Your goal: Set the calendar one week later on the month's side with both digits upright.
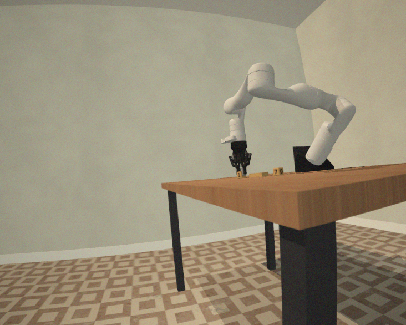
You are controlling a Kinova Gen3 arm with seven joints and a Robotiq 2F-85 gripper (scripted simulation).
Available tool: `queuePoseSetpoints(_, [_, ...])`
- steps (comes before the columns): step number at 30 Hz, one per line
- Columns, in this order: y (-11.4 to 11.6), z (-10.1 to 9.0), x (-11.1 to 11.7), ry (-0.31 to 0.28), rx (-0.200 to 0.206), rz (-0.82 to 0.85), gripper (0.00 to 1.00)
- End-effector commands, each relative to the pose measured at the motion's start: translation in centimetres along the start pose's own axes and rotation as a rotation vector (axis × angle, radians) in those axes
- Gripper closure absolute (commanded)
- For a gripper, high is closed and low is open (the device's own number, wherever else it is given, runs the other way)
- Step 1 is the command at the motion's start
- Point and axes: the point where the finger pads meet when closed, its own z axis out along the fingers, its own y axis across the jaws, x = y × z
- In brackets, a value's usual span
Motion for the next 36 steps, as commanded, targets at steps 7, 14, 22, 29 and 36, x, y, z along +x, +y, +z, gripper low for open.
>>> queuePoseSetpoints(7, [0.0,-0.1,0.0,0.001,-0.001,0.000,0.74])
queuePoseSetpoints(14, [0.0,-0.1,0.0,0.001,-0.001,0.000,0.74])
queuePoseSetpoints(22, [0.0,-0.1,0.0,0.001,-0.001,0.000,0.74])
queuePoseSetpoints(29, [0.0,-0.6,0.0,0.001,-0.001,0.000,0.74])
queuePoseSetpoints(36, [0.0,-3.3,0.0,0.001,-0.001,0.000,0.74])
